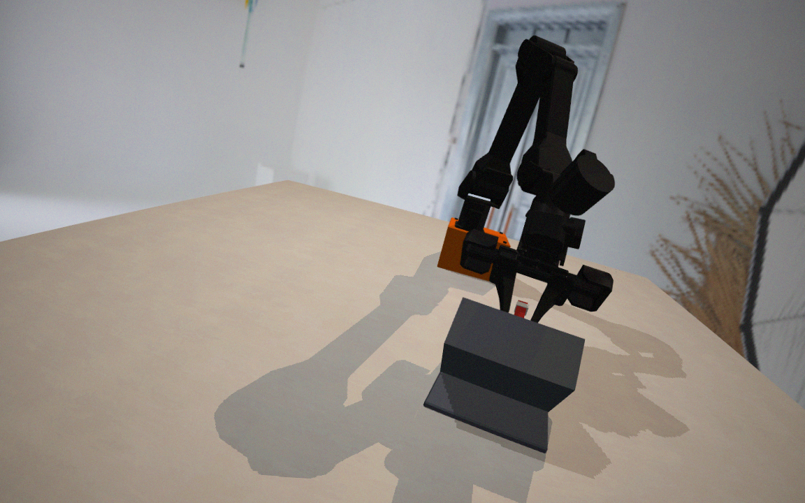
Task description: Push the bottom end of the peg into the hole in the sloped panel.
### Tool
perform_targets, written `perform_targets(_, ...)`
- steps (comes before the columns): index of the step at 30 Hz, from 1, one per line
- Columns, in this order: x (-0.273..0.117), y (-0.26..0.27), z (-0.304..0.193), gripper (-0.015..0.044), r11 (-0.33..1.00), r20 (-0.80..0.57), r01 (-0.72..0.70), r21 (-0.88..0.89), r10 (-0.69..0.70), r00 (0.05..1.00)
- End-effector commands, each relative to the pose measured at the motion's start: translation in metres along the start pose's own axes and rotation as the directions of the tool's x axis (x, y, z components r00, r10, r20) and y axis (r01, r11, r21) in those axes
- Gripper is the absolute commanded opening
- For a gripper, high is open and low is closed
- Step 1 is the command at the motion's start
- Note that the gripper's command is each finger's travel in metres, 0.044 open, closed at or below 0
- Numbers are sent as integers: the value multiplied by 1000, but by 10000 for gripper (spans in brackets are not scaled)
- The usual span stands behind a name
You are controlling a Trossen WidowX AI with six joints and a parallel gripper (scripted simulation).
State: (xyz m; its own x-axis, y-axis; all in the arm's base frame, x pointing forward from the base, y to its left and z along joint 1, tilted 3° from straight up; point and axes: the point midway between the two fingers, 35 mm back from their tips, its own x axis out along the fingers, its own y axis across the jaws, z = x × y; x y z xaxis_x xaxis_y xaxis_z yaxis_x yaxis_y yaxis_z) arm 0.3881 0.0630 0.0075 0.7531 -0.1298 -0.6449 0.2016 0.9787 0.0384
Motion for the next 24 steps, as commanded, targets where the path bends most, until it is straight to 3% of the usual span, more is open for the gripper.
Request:
perform_targets(1, 0, 0, 0, 236, 1000, 0, 1, 0, -1, 1000)
perform_targets(9, -3, 0, 0, 440, 1000, 0, 1, 0, -1, 1000)
perform_targets(24, -19, 2, 2, 440, 1000, 1, -1, -1, 1, 1000)
